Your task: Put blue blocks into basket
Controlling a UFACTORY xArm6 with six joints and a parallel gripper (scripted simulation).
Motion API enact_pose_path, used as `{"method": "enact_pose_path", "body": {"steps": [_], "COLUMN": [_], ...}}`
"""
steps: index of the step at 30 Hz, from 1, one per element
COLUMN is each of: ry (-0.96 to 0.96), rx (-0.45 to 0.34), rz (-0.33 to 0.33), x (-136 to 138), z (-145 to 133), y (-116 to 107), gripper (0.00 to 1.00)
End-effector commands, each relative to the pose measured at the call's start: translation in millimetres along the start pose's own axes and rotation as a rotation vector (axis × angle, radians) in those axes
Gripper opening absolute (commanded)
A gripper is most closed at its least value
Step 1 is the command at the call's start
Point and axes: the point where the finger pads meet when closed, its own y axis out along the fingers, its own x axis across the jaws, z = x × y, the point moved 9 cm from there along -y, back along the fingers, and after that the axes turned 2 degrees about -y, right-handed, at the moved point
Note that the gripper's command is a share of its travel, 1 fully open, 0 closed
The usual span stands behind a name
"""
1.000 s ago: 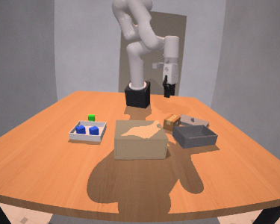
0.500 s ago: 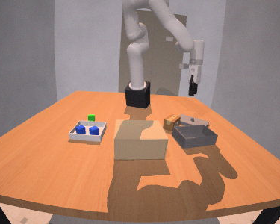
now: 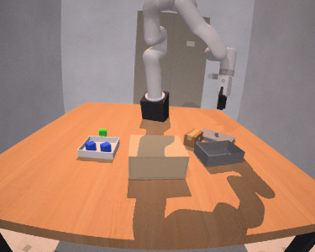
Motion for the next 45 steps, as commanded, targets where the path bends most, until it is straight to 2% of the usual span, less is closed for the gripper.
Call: {"method": "enact_pose_path", "body": {"steps": [1,33,45], "ry": [0.0,0.0,0.0], "rx": [-0.004,-0.004,-0.003], "rz": [-0.001,-0.001,-0.001], "x": [0,0,0], "z": [-1,-1,-1], "y": [-1,-1,11], "gripper": [0.44,0.44,0.44]}}
